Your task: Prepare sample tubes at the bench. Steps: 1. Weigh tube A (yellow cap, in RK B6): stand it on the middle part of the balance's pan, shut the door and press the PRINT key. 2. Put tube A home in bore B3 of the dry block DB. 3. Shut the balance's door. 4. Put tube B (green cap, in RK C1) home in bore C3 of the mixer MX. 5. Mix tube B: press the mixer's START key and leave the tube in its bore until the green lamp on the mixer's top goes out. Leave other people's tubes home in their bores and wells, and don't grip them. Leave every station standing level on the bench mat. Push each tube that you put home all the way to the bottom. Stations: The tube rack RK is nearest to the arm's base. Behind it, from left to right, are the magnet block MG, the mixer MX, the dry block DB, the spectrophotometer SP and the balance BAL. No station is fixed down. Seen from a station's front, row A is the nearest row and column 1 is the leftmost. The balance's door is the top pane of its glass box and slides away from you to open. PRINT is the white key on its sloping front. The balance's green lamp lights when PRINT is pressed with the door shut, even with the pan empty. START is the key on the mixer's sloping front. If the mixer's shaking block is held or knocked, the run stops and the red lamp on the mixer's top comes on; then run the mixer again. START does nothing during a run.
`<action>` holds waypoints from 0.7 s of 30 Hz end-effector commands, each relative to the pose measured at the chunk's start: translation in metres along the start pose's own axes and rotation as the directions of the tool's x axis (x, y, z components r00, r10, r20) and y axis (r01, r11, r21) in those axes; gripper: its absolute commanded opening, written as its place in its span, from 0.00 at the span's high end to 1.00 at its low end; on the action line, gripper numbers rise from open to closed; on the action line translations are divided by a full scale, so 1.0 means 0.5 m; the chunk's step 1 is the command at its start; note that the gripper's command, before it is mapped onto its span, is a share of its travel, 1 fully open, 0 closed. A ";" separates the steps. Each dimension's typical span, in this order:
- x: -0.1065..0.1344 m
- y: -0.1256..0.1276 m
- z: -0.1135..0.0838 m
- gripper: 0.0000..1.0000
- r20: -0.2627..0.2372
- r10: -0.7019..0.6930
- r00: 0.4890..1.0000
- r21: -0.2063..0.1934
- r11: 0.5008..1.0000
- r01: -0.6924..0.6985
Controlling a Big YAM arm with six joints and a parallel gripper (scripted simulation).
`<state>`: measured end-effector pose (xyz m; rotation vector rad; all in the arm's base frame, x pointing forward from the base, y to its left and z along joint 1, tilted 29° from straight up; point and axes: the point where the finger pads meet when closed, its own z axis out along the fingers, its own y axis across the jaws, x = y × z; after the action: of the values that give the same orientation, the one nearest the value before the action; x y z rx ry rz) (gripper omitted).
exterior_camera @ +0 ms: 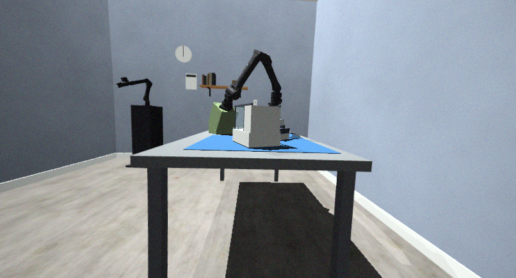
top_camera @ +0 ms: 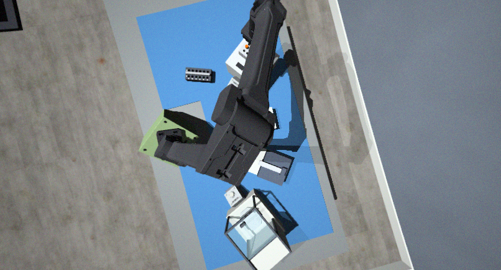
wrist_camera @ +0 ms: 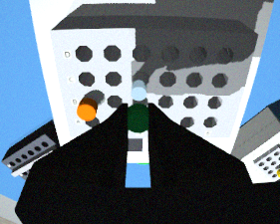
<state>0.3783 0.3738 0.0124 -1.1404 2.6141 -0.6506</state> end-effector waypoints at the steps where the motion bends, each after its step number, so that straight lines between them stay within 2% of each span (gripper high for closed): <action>1: -0.012 -0.016 0.021 0.91 0.002 0.010 1.000 0.001 1.000 -0.010; 21: -0.016 -0.018 0.017 0.91 0.007 0.013 1.000 0.001 1.000 -0.013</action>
<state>0.3804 0.3723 0.0120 -1.1353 2.6169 -0.6495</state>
